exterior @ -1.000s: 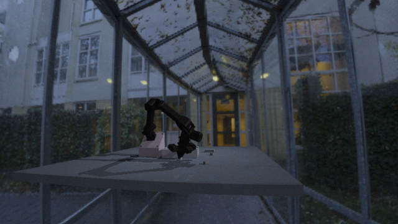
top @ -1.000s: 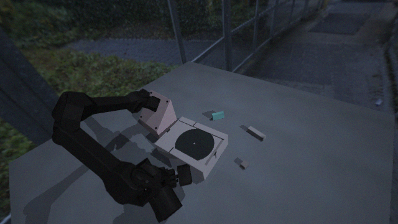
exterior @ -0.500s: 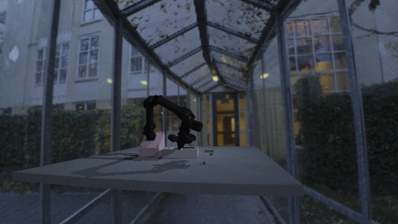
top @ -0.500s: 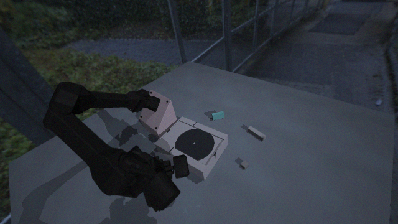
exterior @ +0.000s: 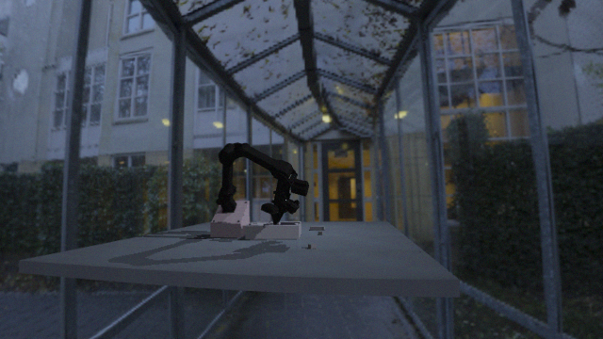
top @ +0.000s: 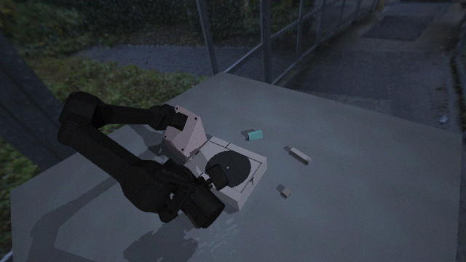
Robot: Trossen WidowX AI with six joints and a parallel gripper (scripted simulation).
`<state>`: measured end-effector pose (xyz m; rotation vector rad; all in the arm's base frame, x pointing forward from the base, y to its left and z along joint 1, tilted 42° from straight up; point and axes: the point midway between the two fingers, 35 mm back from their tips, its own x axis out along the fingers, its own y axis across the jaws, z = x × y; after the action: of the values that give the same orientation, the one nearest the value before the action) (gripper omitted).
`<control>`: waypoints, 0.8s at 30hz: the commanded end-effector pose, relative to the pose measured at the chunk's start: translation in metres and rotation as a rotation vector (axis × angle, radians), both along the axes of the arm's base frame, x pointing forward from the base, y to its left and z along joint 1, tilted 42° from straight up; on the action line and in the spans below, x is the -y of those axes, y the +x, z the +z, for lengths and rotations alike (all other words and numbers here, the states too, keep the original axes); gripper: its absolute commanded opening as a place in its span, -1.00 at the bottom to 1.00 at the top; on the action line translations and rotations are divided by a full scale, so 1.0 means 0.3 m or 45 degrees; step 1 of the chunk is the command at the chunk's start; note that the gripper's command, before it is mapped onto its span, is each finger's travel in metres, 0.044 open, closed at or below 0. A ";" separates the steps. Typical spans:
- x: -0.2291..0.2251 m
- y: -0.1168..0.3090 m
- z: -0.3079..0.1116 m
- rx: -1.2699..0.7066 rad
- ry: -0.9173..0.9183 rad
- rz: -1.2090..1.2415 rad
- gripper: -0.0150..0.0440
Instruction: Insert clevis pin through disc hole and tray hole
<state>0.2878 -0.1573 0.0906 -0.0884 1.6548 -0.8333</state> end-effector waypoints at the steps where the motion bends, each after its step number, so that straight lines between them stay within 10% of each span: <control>1: -0.027 0.005 -0.018 -0.072 0.022 0.141 -0.49; 24: -0.208 0.016 -0.127 -0.548 0.161 1.022 -0.49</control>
<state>0.2932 -0.1005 0.0562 -0.7546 1.8314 -0.1639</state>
